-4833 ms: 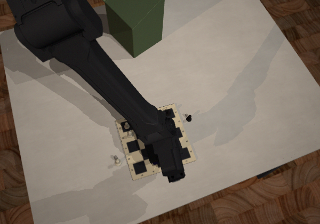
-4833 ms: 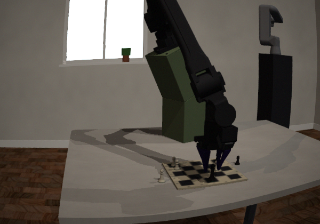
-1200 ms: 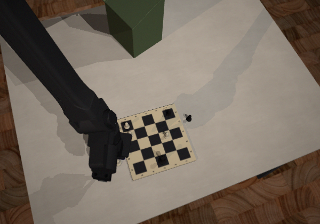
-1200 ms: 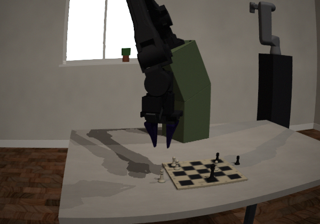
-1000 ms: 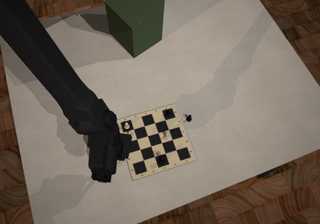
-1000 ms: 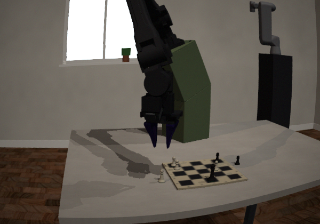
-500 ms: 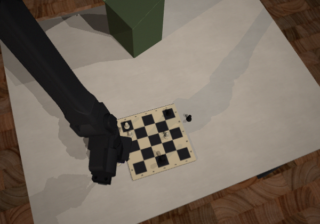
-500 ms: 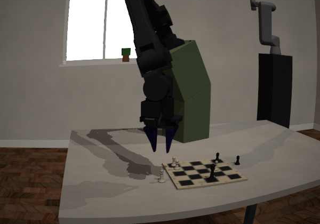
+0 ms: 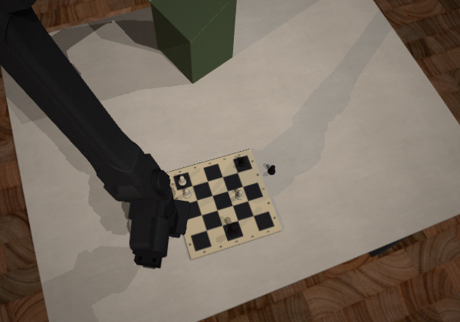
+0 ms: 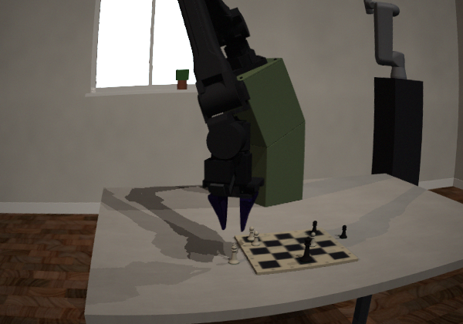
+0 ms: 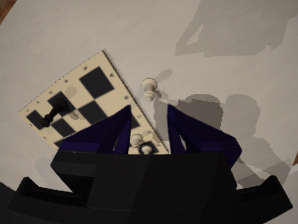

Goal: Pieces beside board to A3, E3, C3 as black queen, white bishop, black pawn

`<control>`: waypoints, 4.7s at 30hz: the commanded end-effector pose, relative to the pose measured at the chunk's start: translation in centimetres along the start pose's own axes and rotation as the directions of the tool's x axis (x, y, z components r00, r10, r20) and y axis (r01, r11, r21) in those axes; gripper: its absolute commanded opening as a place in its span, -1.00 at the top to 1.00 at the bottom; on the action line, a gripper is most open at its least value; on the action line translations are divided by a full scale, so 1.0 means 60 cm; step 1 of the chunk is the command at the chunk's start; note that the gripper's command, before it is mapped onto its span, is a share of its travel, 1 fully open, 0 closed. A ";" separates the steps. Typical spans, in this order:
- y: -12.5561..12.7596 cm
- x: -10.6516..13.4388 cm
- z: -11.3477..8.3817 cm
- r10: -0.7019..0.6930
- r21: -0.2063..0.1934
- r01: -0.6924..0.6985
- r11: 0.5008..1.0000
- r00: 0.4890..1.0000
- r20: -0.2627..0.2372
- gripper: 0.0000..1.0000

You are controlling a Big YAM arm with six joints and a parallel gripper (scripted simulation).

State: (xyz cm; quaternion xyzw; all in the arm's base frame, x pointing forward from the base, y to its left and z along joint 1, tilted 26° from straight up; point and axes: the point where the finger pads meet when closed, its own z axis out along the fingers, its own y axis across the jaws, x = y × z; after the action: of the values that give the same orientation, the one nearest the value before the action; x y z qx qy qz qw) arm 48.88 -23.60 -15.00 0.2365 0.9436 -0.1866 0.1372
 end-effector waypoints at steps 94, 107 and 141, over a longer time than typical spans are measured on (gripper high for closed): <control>-0.007 0.003 0.044 0.000 0.003 0.000 1.000 1.000 -0.005 0.29; -0.005 0.022 0.044 0.003 0.003 -0.003 1.000 1.000 -0.006 0.29; -0.005 0.024 0.044 0.002 0.003 -0.002 1.000 1.000 -0.009 0.29</control>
State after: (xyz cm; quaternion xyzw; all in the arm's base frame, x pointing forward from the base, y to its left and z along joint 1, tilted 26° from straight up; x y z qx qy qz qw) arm 47.93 -23.80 -17.03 0.2356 0.9445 -0.1866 0.1324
